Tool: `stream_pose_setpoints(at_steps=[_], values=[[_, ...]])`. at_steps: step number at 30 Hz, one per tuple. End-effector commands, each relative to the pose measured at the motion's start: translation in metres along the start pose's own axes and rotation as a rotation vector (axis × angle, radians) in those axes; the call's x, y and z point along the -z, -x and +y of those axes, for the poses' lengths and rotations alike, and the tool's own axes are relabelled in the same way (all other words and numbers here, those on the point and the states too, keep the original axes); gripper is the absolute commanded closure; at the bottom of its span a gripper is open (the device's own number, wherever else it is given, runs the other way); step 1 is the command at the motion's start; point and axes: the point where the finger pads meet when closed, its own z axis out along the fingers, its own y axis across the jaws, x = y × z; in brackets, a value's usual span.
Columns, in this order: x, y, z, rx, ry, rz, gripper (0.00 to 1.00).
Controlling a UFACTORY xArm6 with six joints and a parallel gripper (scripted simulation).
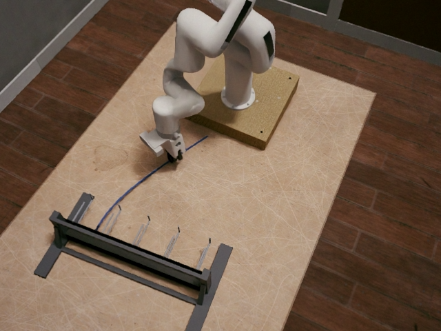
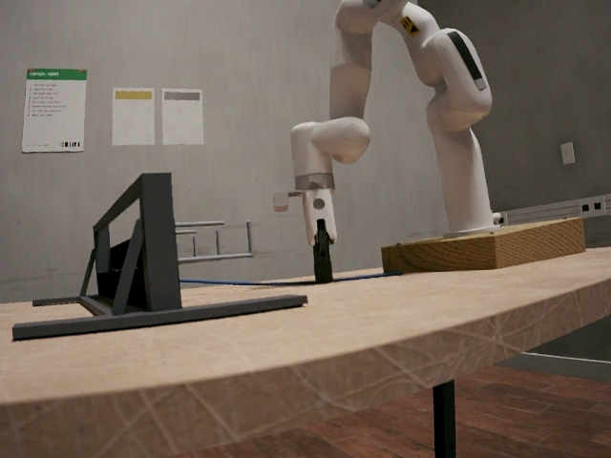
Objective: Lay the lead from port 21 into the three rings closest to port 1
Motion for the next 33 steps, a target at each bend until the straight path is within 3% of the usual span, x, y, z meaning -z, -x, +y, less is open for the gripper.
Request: stream_pose_setpoints(at_steps=[1,33], values=[[0.001,-0.001,0.000,0.000,0.000,0.003,1.00],[0.017,-0.001,0.000,0.000,0.000,0.003,1.00]])
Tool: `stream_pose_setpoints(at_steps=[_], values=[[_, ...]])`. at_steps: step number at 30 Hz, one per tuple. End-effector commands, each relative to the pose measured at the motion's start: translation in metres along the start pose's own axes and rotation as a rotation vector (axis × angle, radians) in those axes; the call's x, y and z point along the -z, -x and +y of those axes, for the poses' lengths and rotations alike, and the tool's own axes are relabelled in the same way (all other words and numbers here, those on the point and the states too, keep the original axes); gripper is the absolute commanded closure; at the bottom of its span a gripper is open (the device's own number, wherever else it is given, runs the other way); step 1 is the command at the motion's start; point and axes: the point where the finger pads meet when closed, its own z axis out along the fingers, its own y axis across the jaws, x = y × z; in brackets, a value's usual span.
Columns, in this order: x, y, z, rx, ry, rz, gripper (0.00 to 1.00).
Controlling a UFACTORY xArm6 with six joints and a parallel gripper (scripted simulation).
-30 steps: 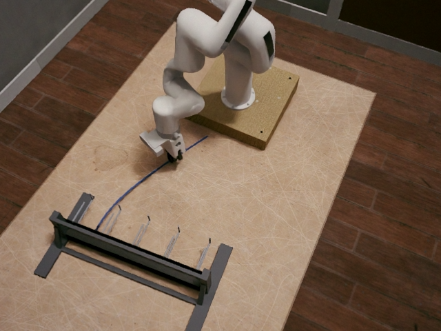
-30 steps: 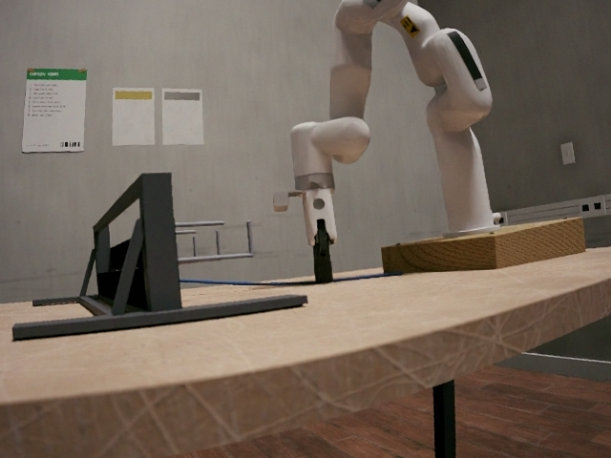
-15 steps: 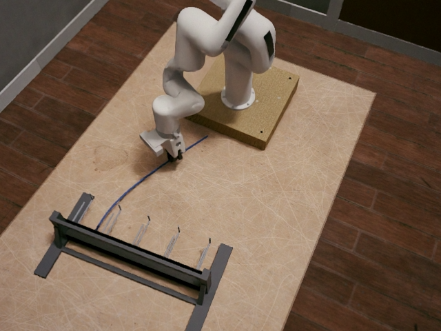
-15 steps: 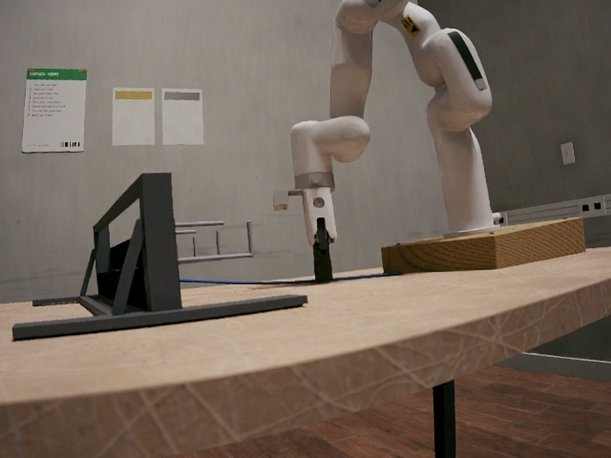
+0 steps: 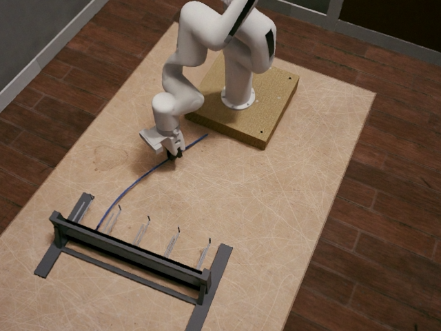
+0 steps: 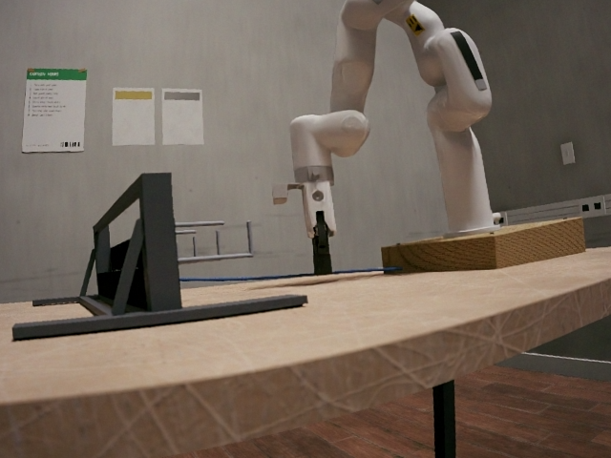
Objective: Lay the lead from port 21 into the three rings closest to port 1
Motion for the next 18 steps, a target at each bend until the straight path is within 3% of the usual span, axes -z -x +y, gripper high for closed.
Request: stream_pose_setpoints(at_steps=[1,18], values=[[0.003,-0.001,0.000,0.000,0.000,0.002,1.00],[0.020,-0.001,0.000,0.000,0.000,0.002,1.00]])
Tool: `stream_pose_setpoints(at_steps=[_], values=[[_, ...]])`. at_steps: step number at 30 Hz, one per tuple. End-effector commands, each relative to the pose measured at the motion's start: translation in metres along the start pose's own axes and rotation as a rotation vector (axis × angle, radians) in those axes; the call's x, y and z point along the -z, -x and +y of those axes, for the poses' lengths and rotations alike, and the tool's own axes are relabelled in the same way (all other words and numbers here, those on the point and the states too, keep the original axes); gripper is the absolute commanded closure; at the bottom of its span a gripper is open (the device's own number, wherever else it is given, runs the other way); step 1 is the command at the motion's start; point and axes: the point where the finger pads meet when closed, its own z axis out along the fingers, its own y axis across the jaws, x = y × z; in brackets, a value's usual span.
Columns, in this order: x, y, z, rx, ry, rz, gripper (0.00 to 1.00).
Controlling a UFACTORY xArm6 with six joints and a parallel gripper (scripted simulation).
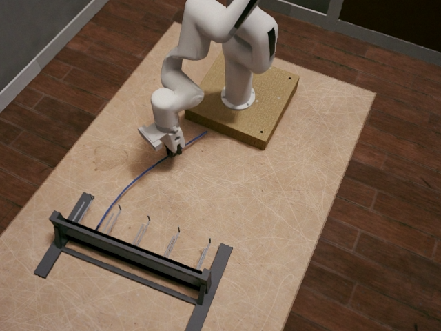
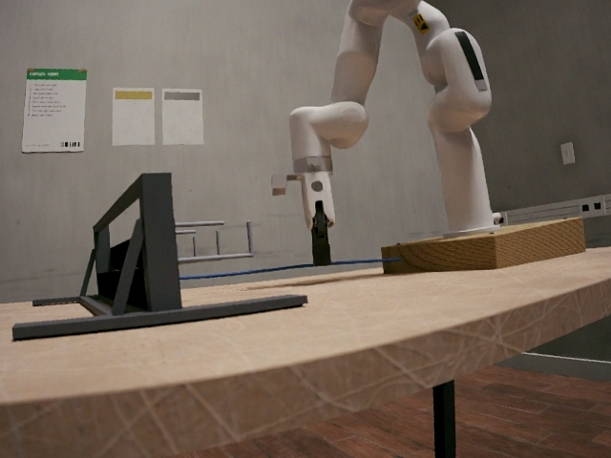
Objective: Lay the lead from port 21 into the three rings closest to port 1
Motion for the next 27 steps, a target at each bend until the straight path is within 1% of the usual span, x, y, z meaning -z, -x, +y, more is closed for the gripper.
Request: stream_pose_setpoints(at_steps=[1,21,24,27], values=[[0.003,-0.001,0.000,0.000,0.000,0.002,1.00],[0.008,-0.001,0.000,-0.001,0.000,0.002,1.00],[0.010,-0.003,-0.004,-0.016,0.000,0.002,1.00],[0.015,-0.009,-0.016,-0.057,-0.001,0.002,1.00]])
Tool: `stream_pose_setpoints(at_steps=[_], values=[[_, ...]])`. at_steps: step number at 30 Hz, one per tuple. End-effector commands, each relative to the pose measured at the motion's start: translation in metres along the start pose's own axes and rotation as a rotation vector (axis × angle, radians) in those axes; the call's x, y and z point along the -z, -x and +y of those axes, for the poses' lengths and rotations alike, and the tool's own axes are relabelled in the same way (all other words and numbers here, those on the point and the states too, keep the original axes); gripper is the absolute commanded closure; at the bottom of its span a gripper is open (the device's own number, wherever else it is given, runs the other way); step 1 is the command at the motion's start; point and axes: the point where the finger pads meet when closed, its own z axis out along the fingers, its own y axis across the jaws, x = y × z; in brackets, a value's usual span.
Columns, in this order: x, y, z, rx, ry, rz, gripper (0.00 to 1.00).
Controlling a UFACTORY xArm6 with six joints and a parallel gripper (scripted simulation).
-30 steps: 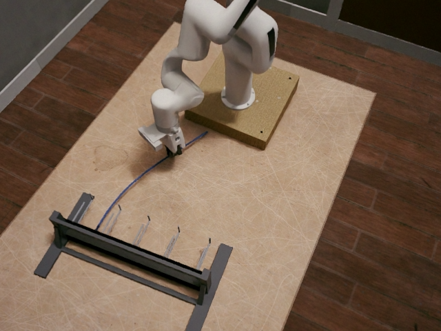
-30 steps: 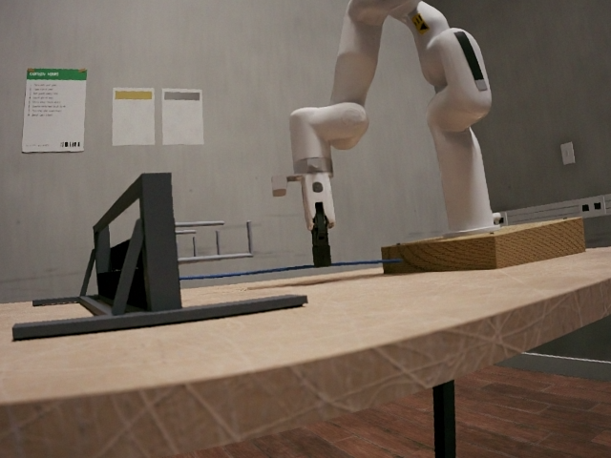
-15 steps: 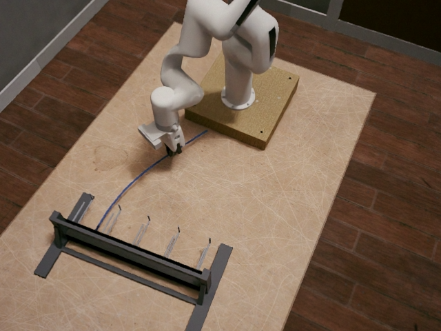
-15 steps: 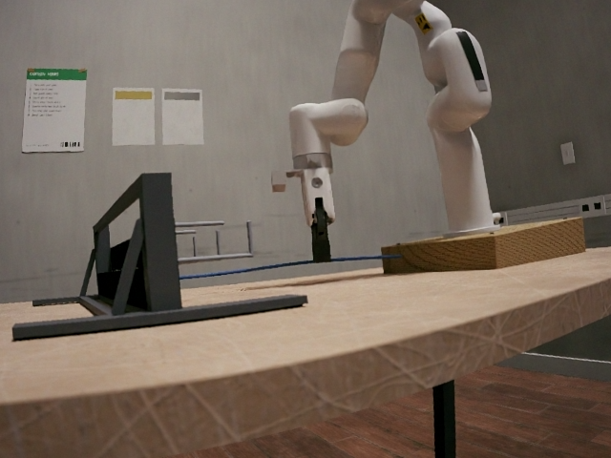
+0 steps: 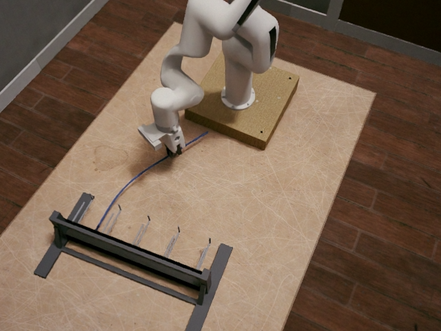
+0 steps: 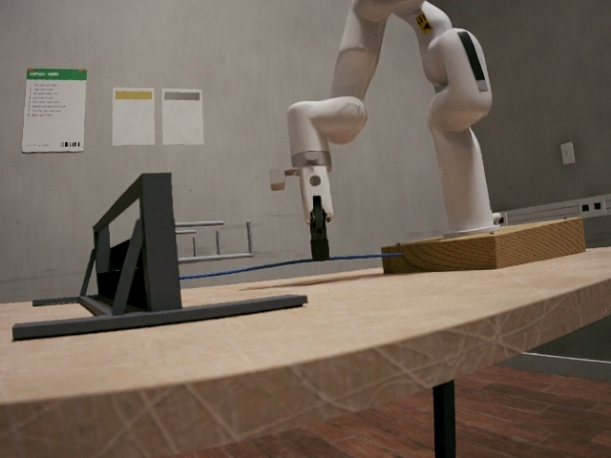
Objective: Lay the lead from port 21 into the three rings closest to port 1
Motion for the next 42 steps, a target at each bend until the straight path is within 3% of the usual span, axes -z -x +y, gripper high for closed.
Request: stream_pose_setpoints(at_steps=[1,4,6,9,21,23,25,38,42], values=[[0.008,-0.010,-0.016,-0.055,0.001,0.004,1.00],[0.018,-0.020,-0.040,-0.138,0.001,0.005,1.00],[0.018,-0.020,-0.040,-0.138,0.001,0.005,1.00],[0.031,-0.035,-0.073,-0.248,0.001,0.005,1.00],[0.065,-0.072,-0.155,-0.529,0.000,0.005,1.00],[0.065,-0.072,-0.155,-0.529,0.000,0.005,1.00],[0.076,-0.085,-0.181,-0.621,0.000,0.005,1.00],[0.112,-0.125,-0.270,-0.924,-0.001,0.005,1.00],[0.118,-0.133,-0.286,-0.979,-0.001,0.005,1.00]])
